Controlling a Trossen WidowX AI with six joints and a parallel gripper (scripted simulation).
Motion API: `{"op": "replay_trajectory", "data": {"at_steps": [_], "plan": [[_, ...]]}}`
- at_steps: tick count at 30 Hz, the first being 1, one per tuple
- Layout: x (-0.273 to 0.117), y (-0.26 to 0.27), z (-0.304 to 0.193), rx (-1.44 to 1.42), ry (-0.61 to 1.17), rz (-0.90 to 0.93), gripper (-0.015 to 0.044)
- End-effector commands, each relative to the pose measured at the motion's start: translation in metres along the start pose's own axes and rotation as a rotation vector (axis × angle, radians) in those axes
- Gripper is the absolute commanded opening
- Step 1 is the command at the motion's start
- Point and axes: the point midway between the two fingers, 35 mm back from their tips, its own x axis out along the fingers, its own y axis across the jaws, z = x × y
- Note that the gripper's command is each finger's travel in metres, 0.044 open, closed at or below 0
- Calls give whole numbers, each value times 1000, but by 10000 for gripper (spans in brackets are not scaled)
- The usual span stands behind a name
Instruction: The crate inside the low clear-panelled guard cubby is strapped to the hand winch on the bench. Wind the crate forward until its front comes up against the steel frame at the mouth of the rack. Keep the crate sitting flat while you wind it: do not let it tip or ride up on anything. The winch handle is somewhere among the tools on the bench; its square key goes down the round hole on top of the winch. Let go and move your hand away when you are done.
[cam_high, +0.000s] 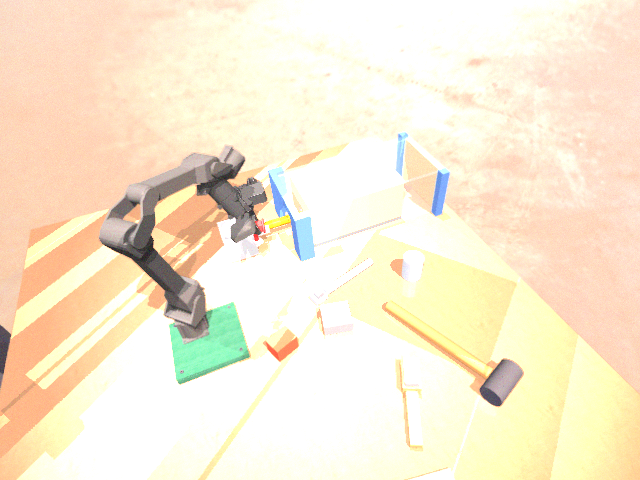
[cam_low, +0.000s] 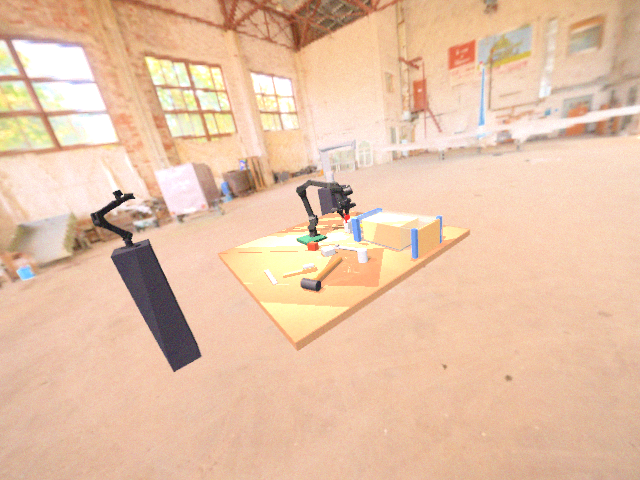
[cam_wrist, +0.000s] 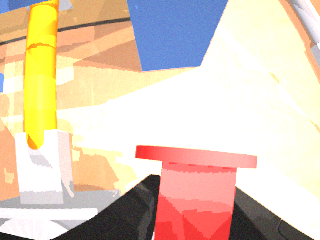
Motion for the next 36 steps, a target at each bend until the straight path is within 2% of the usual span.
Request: {"op": "replay_trajectory", "data": {"at_steps": [1, 36], "plan": [[5, 7, 6, 4, -2, 3, 0], [15, 45, 28, 5, -3, 5, 0]]}}
